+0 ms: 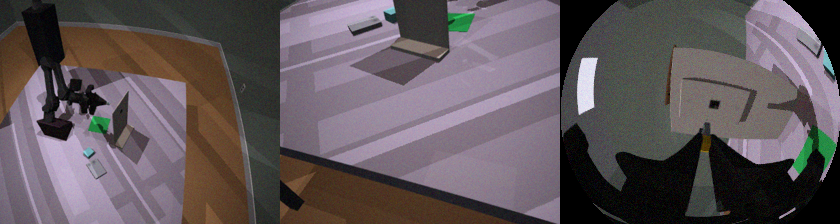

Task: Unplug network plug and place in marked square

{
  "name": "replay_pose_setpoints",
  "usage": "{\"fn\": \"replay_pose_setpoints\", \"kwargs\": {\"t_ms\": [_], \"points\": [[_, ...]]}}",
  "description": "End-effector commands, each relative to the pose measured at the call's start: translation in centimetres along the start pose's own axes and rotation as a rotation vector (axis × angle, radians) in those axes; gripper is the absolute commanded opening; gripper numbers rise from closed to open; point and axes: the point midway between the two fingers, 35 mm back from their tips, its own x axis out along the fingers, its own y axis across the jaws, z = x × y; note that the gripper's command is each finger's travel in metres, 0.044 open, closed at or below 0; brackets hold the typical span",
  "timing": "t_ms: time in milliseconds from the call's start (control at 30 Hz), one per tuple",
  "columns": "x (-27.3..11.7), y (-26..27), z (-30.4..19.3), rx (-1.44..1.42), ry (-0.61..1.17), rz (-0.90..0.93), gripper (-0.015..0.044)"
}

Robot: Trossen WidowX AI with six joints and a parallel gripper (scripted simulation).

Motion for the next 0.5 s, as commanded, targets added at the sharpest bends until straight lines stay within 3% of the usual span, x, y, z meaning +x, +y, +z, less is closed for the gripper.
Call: {"fn": "replay_pose_setpoints", "kwargs": {"t_ms": [0,467], "points": [[-0.2,1.0,-0.2,0.002,0.005,0.005,0.0000],[-1.7,3.7,-0.3,0.003,0.002,0.005,0.0000]]}}
